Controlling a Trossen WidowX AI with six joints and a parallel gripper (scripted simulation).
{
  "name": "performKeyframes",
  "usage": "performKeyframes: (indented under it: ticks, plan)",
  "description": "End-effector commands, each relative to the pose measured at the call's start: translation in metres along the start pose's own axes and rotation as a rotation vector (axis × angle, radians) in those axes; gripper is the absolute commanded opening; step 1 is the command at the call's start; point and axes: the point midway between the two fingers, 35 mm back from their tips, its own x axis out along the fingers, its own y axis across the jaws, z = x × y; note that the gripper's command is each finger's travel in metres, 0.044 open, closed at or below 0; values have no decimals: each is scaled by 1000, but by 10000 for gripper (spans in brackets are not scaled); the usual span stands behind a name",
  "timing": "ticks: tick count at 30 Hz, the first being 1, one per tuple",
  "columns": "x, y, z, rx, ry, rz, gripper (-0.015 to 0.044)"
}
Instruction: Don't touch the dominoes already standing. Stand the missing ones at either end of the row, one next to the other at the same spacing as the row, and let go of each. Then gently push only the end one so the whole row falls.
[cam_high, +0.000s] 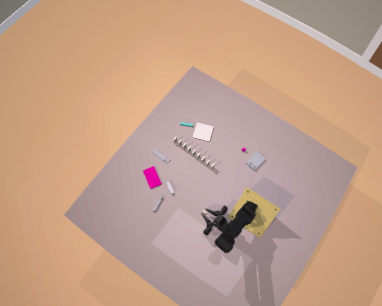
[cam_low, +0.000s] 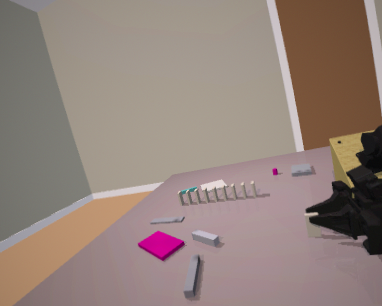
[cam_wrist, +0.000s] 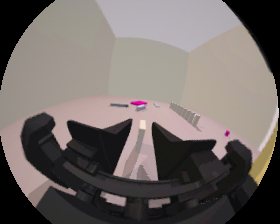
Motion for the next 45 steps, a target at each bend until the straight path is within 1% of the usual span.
performKeyframes:
  ticks: [1, 8, 22, 26, 30, 35, 40, 45]
  plan:
    - [0, 0, 1, 7, -6, -2, 257]
    - [0, 0, 1, 7, -6, -2, 440]
    - [0, 3, 45, -13, -3, -18, 440]
    - [1, 2, 49, -27, -2, -24, 440]
    - [22, 8, 49, -244, 39, -102, 440]
    - [59, 7, 54, -540, 144, -218, 440]
    - [94, -7, 67, -800, 301, -319, 440]
    - [121, -32, 87, -1013, 503, -383, 440]
